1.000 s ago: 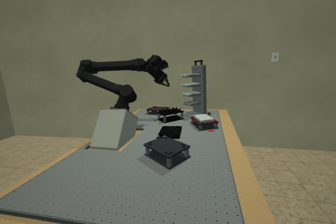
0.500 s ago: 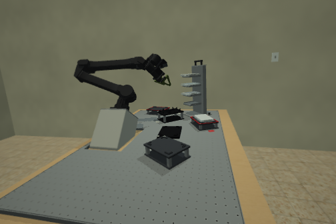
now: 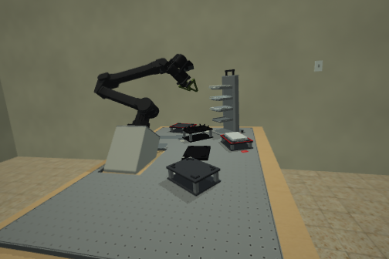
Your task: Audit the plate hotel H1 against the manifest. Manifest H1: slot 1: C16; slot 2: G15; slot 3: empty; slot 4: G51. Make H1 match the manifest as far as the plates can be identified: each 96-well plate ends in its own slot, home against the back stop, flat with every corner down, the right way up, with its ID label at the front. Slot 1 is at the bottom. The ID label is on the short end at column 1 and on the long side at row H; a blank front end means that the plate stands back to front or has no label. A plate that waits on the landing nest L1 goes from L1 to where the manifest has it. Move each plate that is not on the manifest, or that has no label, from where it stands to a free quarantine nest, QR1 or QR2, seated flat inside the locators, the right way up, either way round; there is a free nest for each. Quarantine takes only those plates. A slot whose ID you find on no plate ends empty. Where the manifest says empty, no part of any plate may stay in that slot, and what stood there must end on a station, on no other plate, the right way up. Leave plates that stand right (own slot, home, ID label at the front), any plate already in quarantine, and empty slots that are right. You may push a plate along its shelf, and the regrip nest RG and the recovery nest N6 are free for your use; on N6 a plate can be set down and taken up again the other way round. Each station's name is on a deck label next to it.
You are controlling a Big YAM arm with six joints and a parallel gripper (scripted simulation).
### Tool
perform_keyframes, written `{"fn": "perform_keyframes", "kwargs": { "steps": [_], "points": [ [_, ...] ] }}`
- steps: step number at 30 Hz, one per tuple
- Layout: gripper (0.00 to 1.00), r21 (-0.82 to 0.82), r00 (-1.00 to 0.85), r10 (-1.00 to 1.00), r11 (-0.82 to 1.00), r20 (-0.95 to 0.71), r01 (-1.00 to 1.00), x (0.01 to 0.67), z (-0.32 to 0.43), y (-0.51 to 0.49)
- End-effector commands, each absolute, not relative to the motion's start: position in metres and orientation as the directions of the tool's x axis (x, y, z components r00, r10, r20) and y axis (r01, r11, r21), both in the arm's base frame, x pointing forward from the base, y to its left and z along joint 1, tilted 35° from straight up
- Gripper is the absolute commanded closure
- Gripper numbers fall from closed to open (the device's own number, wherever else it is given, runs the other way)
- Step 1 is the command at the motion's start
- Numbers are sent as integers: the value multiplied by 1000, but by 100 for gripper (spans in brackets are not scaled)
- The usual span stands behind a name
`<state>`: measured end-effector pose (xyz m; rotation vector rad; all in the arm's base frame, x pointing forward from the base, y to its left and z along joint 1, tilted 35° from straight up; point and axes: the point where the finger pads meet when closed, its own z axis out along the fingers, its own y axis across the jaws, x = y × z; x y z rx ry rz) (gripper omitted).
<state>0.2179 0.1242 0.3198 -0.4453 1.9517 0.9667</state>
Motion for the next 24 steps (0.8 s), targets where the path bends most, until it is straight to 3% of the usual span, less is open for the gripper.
{"fn": "perform_keyframes", "kwargs": {
  "steps": [1, 24],
  "points": [
    [0, 389, -479, 44, 652, -877, -651, 219, 358, 115],
    [0, 382, -478, 31, 648, -878, -659, 211, 389, 92]
  ]
}}
